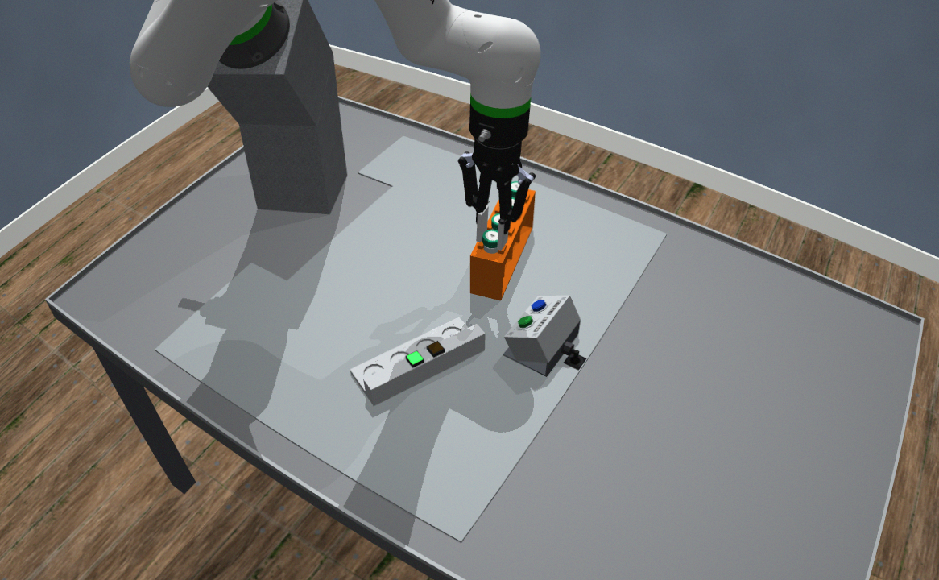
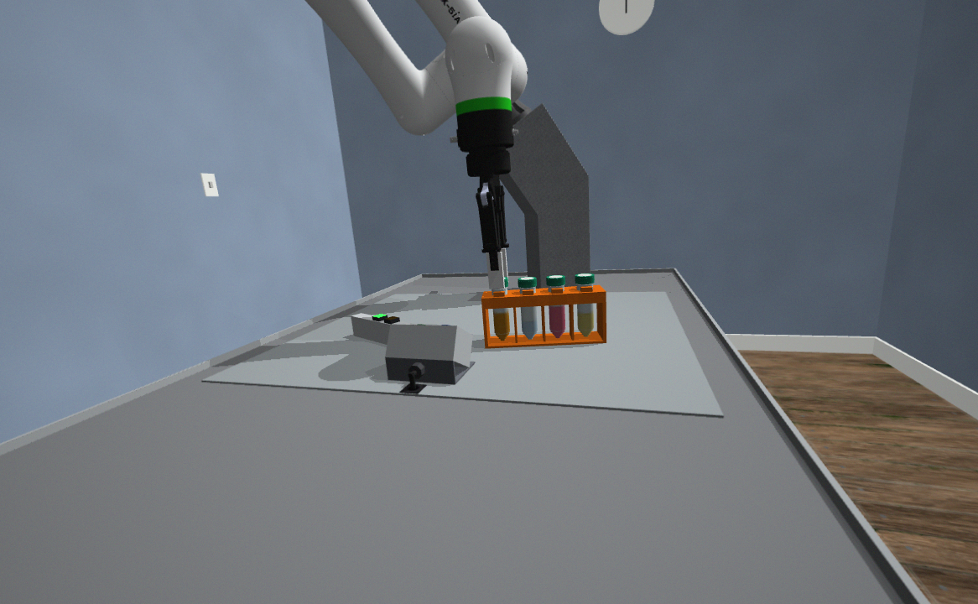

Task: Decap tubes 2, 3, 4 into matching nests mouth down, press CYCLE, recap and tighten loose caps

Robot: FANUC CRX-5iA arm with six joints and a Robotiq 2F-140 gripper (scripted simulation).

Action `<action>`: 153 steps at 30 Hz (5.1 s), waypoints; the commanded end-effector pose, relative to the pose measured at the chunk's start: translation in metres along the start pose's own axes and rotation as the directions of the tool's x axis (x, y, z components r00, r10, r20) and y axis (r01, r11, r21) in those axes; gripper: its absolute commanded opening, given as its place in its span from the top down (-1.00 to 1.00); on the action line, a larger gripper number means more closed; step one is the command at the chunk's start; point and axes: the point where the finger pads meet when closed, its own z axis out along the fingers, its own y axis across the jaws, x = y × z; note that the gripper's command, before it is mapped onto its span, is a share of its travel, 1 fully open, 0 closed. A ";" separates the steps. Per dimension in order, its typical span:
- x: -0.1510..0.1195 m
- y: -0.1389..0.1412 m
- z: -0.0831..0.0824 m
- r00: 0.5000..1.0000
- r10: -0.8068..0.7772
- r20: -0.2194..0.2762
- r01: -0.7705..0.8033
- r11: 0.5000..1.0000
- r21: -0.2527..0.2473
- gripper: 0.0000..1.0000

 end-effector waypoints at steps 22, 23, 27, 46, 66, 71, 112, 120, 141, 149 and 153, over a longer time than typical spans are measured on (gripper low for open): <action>0.000 -0.001 0.001 0.930 0.368 -0.001 -0.368 0.929 -0.037 0.31; 0.000 -0.001 0.001 0.930 0.368 -0.001 -0.368 0.929 -0.037 0.31; 0.001 -0.001 0.000 0.956 0.292 0.002 -0.292 0.956 -0.037 0.31; 0.001 -0.001 0.000 0.927 -0.374 0.025 0.374 0.927 -0.028 0.31; 0.001 -0.001 0.000 0.783 -0.621 0.032 0.622 0.783 -0.019 1.00; 0.001 -0.001 0.000 0.783 -0.621 0.032 0.622 0.783 -0.019 1.00; 0.001 -0.001 0.001 0.930 0.368 -0.001 -0.368 0.929 -0.037 0.31; 0.001 -0.001 0.001 0.930 0.368 -0.001 -0.368 0.929 -0.037 0.31; 0.001 -0.001 0.001 0.901 -0.433 0.028 0.433 0.901 -0.027 0.31; 0.000 -0.001 0.001 0.783 -0.621 0.032 0.622 0.783 -0.019 0.31; 0.000 -0.001 0.001 0.783 -0.621 0.032 0.622 0.783 -0.019 0.31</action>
